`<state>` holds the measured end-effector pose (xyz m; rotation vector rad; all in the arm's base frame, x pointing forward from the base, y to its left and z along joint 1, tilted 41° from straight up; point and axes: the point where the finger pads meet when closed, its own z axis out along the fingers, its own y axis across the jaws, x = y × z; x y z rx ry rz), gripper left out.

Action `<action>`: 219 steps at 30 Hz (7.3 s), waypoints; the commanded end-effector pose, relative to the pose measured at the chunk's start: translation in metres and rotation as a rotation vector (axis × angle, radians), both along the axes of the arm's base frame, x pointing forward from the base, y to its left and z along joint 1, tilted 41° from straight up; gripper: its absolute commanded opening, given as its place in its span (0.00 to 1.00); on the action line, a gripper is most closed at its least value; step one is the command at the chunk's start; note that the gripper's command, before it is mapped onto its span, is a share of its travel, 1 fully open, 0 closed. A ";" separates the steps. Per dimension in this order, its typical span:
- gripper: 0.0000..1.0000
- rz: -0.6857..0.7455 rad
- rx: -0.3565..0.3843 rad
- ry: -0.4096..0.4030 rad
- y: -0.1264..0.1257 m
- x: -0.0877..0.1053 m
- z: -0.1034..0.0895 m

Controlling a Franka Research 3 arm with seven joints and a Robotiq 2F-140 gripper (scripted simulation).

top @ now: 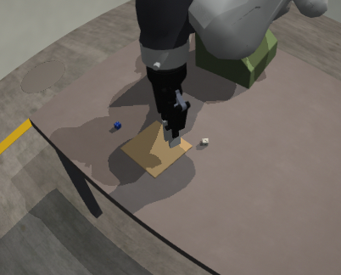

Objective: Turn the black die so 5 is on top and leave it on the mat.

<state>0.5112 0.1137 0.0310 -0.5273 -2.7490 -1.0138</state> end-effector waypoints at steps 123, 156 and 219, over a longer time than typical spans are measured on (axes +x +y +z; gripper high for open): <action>0.07 -0.074 0.129 -1.417 -0.020 -0.034 -0.113; 0.07 -0.074 0.129 -1.417 -0.011 -0.035 -0.124; 0.07 -0.074 0.129 -1.417 -0.003 -0.035 -0.133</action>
